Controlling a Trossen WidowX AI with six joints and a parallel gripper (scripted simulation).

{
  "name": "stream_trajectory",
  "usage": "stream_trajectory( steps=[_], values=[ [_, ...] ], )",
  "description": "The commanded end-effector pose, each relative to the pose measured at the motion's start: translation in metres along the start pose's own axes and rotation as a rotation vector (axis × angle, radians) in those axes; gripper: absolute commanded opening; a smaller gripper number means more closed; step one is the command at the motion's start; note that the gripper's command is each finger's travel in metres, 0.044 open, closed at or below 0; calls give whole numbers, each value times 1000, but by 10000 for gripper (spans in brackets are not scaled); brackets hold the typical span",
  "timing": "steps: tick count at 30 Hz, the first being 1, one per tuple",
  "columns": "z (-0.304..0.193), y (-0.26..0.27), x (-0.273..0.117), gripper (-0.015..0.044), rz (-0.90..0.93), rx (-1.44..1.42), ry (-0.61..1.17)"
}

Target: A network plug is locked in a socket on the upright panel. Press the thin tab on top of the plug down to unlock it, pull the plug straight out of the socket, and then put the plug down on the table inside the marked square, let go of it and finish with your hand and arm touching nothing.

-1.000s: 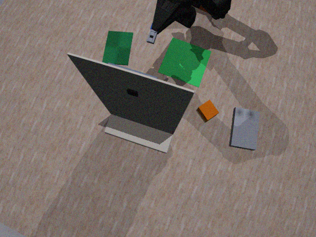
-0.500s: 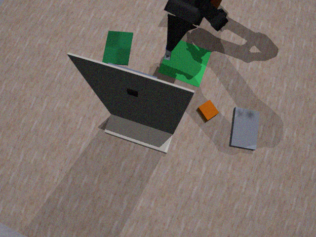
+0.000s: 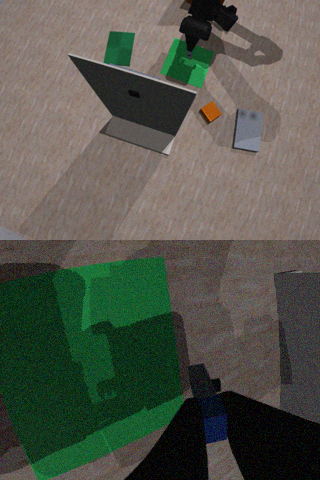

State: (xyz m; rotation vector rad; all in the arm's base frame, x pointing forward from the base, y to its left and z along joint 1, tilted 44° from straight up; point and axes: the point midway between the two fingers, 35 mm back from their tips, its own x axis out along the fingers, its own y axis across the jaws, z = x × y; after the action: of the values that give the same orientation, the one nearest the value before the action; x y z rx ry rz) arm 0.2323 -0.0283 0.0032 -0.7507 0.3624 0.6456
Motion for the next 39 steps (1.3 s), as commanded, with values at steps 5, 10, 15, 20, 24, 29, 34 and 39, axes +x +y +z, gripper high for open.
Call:
stream_trajectory(
  steps=[5,10,15,20,24,29,34,39],
  values=[
    [2,5,3,0,15,-5,-11],
    [1,6,5,0,16,-5,-10],
    [0,7,8,0,18,-6,-9],
    [0,9,10,0,19,-6,-9],
    [-1,10,12,0,20,-6,-8],
    [-1,11,15,0,20,-6,-7],
    [-2,12,17,0,21,-7,-7],
    [-2,14,19,0,22,-7,-6]
  ],
)
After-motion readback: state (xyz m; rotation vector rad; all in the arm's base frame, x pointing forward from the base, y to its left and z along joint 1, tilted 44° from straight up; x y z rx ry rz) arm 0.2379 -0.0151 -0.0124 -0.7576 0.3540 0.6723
